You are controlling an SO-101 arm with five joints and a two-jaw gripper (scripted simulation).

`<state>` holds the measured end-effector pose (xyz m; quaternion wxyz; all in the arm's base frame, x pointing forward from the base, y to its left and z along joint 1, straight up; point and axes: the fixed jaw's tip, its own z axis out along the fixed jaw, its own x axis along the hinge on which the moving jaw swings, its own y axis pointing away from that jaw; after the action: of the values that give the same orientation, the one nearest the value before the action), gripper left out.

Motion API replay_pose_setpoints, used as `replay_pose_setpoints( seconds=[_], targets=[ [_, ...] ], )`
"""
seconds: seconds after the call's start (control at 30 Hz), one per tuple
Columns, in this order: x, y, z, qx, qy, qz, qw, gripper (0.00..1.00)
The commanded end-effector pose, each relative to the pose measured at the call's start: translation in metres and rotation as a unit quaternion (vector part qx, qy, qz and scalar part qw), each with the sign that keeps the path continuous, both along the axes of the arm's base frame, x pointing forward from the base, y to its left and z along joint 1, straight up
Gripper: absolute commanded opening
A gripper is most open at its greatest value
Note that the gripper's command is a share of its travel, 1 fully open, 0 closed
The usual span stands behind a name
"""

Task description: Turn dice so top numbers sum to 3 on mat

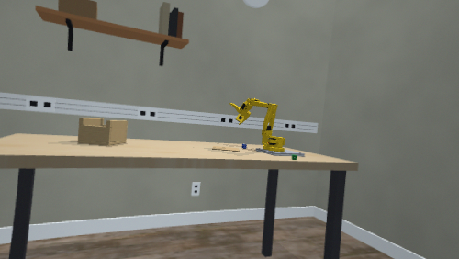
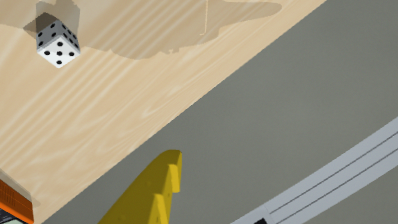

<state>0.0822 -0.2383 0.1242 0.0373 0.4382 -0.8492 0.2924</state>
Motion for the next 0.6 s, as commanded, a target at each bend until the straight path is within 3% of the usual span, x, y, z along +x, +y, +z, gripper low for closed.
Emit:
replay_pose_setpoints(
  seconds=[0.0,0.3,0.57],
  targets=[
    [0.000,0.000,0.000,0.000,-0.005,-0.006,1.000,1.00],
    [-0.001,-0.001,-0.003,0.005,-0.022,-0.035,0.999,0.97],
    [-0.005,-0.002,-0.011,0.019,-0.064,-0.109,0.992,0.92]
  ],
)
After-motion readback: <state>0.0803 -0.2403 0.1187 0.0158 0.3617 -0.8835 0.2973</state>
